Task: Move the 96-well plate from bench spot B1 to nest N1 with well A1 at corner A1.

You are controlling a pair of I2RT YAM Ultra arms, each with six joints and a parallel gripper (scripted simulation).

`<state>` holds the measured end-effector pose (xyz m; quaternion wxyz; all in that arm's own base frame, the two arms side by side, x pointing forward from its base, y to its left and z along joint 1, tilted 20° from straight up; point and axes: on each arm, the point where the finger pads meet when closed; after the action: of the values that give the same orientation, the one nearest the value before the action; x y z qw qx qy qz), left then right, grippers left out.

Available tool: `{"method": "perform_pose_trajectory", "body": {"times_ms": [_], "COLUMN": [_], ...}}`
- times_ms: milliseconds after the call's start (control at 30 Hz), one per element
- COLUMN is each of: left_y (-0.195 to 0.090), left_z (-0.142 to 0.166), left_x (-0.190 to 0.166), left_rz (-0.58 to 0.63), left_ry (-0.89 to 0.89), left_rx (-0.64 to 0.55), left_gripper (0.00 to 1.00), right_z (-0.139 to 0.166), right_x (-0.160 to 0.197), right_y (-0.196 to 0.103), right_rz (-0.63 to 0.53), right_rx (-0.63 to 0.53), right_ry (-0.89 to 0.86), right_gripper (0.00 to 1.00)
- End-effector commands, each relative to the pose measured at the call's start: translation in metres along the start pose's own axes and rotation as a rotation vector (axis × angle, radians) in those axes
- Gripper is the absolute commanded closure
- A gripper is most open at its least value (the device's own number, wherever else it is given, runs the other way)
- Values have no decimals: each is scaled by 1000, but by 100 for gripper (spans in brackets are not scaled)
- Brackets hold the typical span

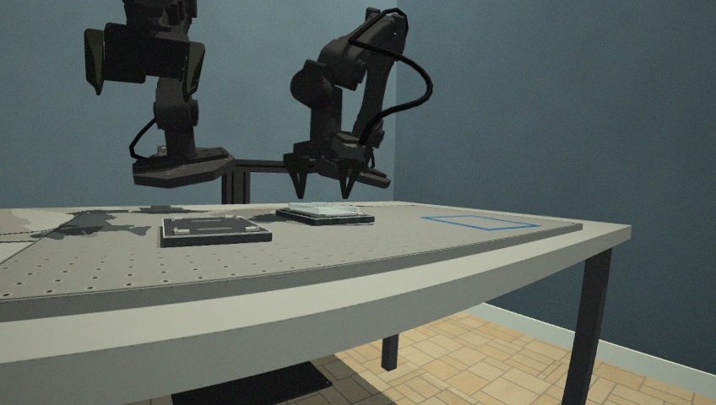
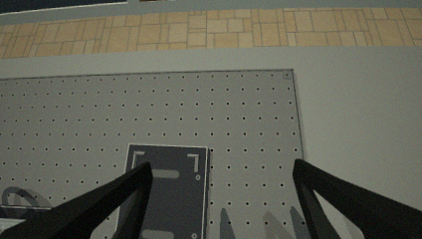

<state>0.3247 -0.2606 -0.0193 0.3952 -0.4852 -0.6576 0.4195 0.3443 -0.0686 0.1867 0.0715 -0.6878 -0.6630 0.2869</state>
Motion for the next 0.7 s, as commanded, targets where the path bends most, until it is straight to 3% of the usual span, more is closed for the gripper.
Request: {"method": "perform_pose_trajectory", "body": {"times_ms": [0, 267, 400, 467, 633, 667], "left_y": [-13, -28, -59, -59, -109, -106], "left_z": [-2, -2, -4, -4, -3, 1], "left_x": [1, -6, -10, -10, -9, -8], "left_rz": [4, 7, 15, 15, 17, 4], "left_ry": [8, 0, -3, -3, -3, 2], "left_rx": [-21, -21, -25, -25, -23, -5], "left_gripper": [0, 0, 0, 0, 0, 0], "right_z": [-13, -13, -13, -13, -13, -13], "right_x": [-5, -5, -5, -5, -5, -5], "right_y": [-6, -6, -6, -6, -6, -6], "right_rz": [13, 13, 13, 13, 13, 13], "right_rx": [-32, -32, -32, -32, -32, -32], "right_ry": [-5, -5, -5, -5, -5, -5], "right_gripper": [0, 0, 0, 0, 0, 0]}}
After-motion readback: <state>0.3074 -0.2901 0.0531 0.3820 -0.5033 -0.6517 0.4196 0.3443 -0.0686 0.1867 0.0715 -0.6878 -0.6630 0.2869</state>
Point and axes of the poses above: on each arm, the point where the finger pads meet when closed, its own y axis out along the fingers, its own x axis across the jaws, z = x × y, and after that the axes turned 8 degrees about -y, right-handed
